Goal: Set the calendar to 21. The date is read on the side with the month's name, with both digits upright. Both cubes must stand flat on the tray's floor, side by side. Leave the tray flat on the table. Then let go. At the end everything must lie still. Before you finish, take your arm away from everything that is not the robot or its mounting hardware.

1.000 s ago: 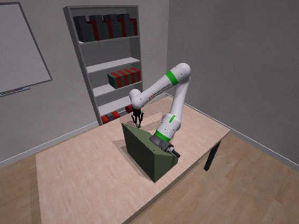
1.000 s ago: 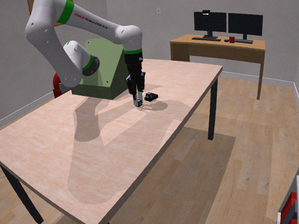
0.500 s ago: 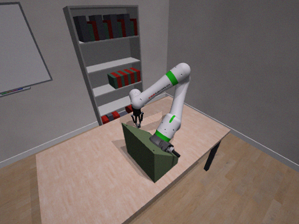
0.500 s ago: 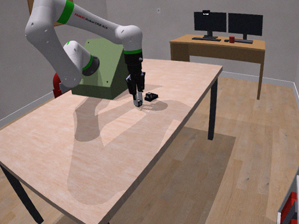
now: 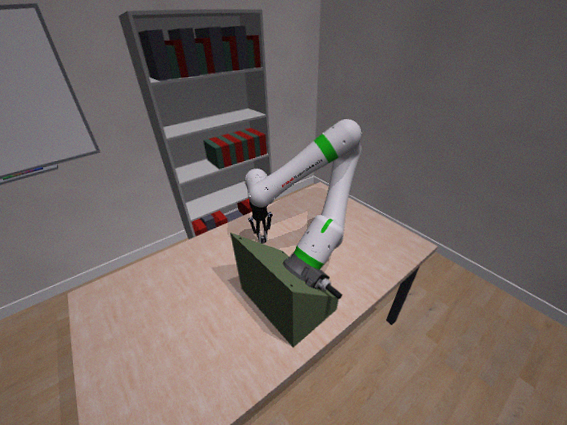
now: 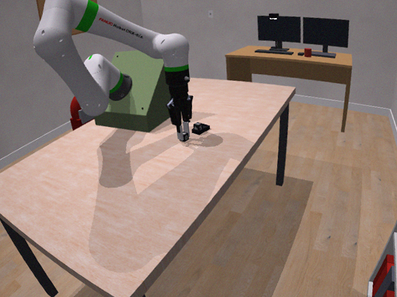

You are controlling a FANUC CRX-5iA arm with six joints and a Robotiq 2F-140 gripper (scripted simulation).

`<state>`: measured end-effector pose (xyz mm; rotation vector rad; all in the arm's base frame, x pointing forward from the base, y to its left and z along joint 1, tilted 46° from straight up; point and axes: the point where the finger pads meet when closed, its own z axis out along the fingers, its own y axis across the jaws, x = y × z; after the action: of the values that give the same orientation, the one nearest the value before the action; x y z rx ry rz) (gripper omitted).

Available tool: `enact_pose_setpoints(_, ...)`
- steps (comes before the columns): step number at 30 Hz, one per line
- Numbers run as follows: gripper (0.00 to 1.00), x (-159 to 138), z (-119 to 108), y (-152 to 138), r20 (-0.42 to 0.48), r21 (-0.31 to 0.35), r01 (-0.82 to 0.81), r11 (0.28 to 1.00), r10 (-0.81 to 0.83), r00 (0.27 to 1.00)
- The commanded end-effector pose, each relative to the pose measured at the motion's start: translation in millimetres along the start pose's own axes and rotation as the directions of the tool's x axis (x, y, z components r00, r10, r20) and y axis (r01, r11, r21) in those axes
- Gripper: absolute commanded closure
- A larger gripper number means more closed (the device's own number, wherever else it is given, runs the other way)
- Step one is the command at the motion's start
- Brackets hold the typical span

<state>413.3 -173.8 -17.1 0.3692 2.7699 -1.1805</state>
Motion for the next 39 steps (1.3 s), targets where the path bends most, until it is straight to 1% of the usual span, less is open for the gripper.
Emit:
enact_pose_setpoints(1, 0.84, -0.1, -0.2, 0.2, 0.0, 0.0, 0.0, 1.0, 0.0, 1.0)
enact_pose_setpoints(15, 0.84, -0.1, -0.2, 0.2, 0.0, 0.0, 0.0, 1.0, 0.0, 1.0)
enact_pose_setpoints(16, 0.82, -0.1, -0.2, 0.2, 0.0, 0.0, 0.0, 1.0, 0.0, 1.0)
enact_pose_setpoints(18, 0.82, -0.1, -0.2, 0.2, 0.0, 0.0, 0.0, 1.0, 0.0, 1.0)
enact_pose_setpoints(19, 0.79, -0.1, -0.2, 0.2, 0.0, 0.0, 0.0, 1.0, 0.0, 1.0)
enact_pose_setpoints(21, 0.79, -0.1, -0.2, 0.2, 0.0, 0.0, 0.0, 1.0, 0.0, 1.0)
enact_pose_setpoints(22, 0.77, -0.1, -0.2, 0.2, 0.0, 0.0, 0.0, 1.0, 0.0, 1.0)
enact_pose_setpoints(26, 0.77, -0.1, -0.2, 0.2, 0.0, 0.0, 0.0, 1.0, 0.0, 1.0)
enact_pose_setpoints(27, 0.74, -0.1, -0.2, 0.2, 0.0, 0.0, 0.0, 1.0, 0.0, 1.0)
enact_pose_setpoints(29, 0.74, -0.1, -0.2, 0.2, 0.0, 0.0, 0.0, 1.0, 0.0, 1.0)
enact_pose_setpoints(30, 0.72, -0.1, -0.2, 0.2, 0.0, 0.0, 0.0, 1.0, 0.0, 1.0)
enact_pose_setpoints(39, 0.72, -0.1, -0.2, 0.2, 0.0, 0.0, 0.0, 1.0, 0.0, 1.0)
